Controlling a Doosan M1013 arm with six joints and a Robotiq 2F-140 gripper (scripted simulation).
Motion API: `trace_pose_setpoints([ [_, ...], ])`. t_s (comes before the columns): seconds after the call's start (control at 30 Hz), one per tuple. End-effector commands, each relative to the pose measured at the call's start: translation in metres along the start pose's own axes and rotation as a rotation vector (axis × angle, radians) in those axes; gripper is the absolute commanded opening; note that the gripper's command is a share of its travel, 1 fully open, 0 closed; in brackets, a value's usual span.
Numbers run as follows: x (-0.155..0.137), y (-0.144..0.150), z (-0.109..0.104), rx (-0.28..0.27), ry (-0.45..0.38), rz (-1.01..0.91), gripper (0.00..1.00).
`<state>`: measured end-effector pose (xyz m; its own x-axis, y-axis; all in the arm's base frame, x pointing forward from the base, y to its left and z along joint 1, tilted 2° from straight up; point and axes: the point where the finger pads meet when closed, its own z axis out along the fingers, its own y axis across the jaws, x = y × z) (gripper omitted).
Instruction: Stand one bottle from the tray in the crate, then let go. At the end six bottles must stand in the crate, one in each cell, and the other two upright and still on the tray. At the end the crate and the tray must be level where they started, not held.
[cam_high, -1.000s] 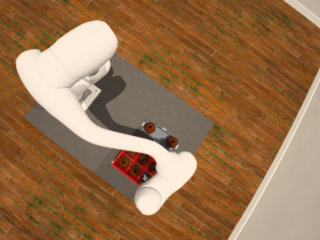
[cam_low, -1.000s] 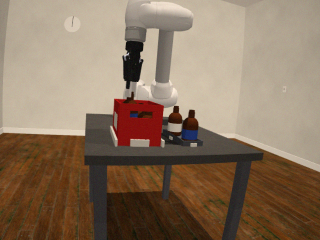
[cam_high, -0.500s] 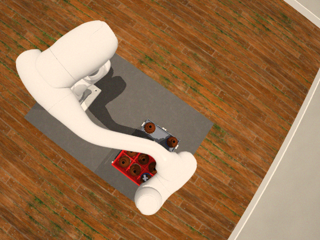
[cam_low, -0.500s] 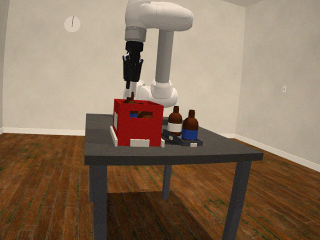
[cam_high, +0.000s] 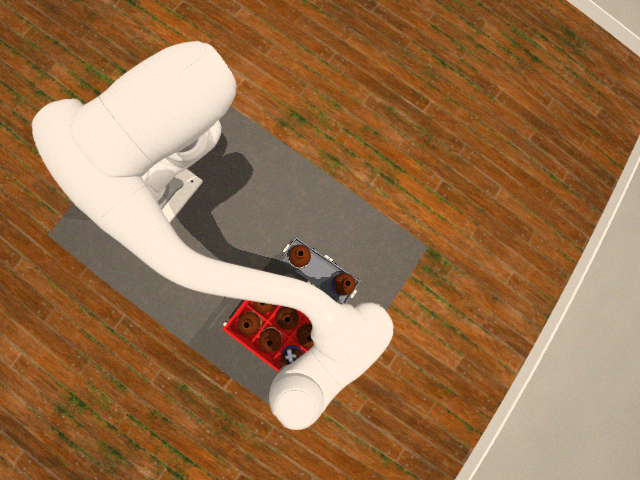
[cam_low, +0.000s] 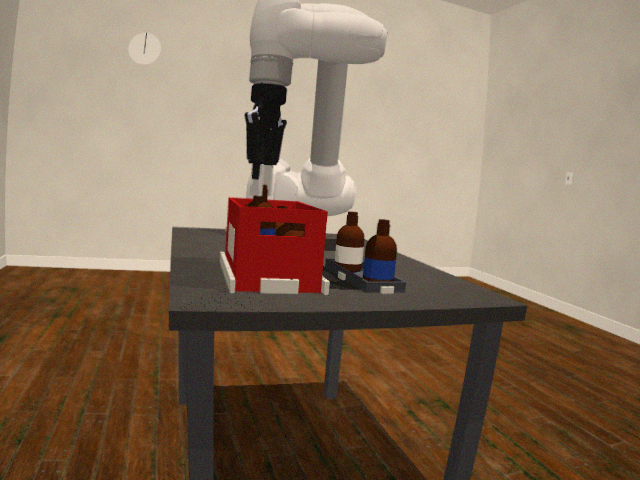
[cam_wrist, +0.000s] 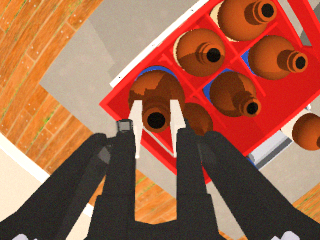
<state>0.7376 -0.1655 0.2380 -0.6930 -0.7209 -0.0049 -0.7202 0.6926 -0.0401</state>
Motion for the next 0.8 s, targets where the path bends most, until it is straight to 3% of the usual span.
trace_pose_setpoints([
  [0.0,0.0,0.0,0.001,0.0,0.0,0.0,0.0],
  [0.77,0.0,0.0,0.022,0.0,0.0,0.0,0.0],
])
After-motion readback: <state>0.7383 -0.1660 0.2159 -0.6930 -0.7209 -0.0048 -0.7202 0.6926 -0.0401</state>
